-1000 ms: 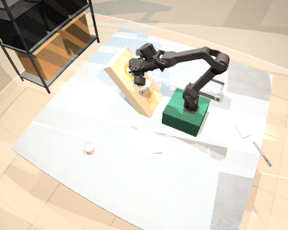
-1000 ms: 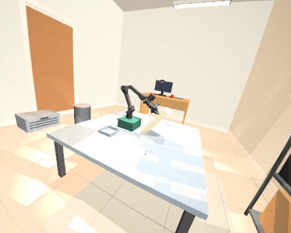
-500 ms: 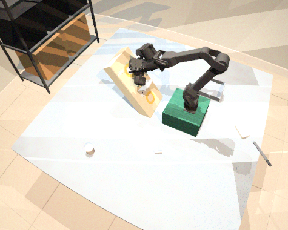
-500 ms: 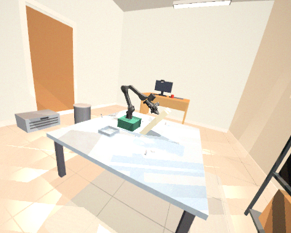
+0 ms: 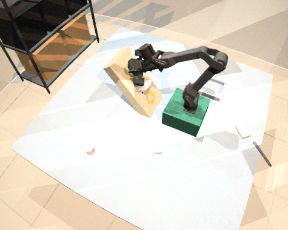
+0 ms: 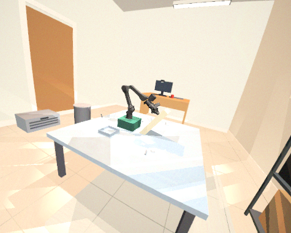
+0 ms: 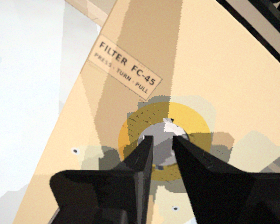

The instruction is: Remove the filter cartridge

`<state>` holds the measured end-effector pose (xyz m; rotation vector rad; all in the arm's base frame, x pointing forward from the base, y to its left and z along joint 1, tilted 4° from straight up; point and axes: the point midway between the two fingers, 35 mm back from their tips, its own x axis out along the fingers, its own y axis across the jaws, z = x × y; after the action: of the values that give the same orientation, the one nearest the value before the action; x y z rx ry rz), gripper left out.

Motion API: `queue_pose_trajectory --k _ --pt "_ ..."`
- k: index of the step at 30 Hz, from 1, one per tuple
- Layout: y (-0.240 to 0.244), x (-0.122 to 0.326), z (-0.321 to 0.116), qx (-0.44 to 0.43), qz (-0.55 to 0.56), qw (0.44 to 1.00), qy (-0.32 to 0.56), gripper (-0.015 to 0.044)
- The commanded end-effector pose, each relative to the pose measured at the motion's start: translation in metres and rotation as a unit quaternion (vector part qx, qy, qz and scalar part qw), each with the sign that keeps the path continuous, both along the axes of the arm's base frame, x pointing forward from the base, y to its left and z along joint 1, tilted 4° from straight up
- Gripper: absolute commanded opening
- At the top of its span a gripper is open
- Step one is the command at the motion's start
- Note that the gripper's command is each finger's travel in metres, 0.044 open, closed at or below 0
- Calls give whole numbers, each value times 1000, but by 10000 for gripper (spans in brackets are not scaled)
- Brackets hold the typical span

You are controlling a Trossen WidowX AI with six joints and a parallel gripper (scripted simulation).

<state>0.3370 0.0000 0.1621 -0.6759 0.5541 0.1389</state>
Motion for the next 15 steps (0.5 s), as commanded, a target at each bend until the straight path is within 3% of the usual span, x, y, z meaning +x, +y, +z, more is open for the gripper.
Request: queue_pose_trajectory --k 1,10,15 --pt "-1 2 -2 -2 -1 1000 2 92" --pt "-1 4 -3 -2 -1 1000 2 92" --pt "0 2 -1 0 0 1000 0 59"
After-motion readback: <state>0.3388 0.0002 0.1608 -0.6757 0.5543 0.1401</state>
